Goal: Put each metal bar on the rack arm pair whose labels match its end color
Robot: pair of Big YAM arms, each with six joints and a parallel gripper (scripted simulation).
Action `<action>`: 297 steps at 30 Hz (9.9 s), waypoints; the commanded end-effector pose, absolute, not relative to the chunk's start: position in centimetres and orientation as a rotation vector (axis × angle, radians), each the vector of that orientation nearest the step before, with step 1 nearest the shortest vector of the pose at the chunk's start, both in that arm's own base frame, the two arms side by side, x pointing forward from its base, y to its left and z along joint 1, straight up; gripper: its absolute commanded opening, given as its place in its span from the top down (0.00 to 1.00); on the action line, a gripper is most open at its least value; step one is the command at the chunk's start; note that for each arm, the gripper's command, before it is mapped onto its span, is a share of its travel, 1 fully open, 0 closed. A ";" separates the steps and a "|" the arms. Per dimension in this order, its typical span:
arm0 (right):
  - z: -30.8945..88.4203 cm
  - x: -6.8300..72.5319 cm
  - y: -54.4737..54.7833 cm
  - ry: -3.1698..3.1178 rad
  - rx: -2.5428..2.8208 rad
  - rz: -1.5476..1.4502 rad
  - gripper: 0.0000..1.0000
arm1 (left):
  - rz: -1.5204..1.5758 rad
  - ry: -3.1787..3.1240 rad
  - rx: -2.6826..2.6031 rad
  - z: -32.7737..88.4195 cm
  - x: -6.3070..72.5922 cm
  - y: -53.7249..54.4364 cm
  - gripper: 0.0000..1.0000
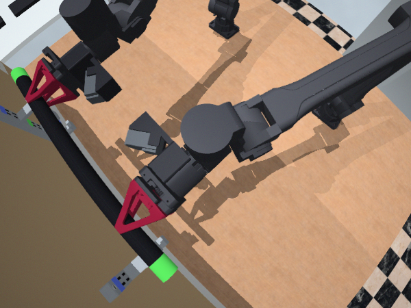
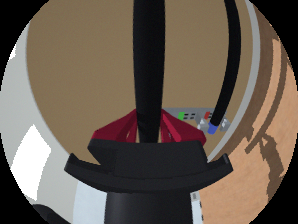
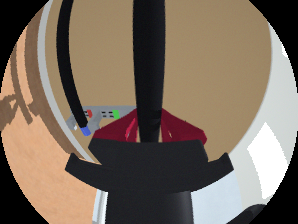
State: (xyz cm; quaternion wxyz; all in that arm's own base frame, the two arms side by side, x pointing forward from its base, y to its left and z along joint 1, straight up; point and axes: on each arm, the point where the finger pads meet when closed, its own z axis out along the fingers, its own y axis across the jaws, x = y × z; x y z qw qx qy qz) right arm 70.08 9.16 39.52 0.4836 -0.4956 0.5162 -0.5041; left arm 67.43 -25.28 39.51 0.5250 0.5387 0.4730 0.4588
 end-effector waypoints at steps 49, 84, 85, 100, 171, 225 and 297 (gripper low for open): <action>43.0 65.8 8.7 1.228 -1.126 -1.254 1.00 | 1.117 1.104 1.208 43.2 63.7 -24.1 1.00; 42.8 60.6 9.0 1.228 -1.126 -1.254 1.00 | 1.117 1.104 1.208 43.0 58.6 -23.4 1.00; 42.8 60.4 9.0 1.228 -1.126 -1.254 1.00 | 1.117 1.104 1.208 43.0 58.5 -23.4 1.00; 42.7 58.3 9.1 1.228 -1.126 -1.254 1.00 | 1.117 1.104 1.208 42.9 56.3 -23.1 1.00; 41.8 48.4 9.5 1.228 -1.127 -1.254 1.00 | 1.117 1.104 1.208 42.0 46.6 -21.9 1.00; 40.8 49.3 9.5 1.228 -1.127 -1.254 1.00 | 1.117 1.104 1.208 41.1 47.4 -21.9 1.00; 33.5 49.5 9.3 1.228 -1.127 -1.254 1.00 | 1.117 1.104 1.208 33.8 47.5 -22.1 1.00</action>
